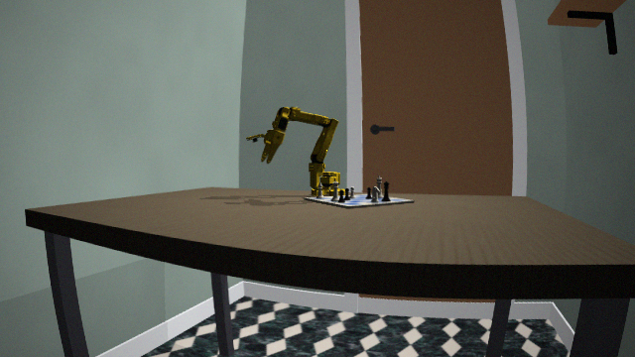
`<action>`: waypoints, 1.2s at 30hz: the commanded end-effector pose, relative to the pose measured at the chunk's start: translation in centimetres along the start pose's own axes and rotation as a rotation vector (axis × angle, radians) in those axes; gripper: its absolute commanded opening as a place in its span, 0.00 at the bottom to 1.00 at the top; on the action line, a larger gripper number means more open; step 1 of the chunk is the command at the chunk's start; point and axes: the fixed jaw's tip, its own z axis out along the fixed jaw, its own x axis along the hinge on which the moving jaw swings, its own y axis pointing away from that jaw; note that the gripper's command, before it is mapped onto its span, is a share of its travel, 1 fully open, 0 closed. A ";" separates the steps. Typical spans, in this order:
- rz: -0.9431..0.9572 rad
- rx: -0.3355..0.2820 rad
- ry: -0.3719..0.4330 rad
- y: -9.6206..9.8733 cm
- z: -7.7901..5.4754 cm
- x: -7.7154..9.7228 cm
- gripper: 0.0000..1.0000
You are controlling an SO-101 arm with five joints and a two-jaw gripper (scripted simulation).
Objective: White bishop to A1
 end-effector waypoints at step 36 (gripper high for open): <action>0.061 0.021 0.032 -1.6 0.4 -0.7 0.40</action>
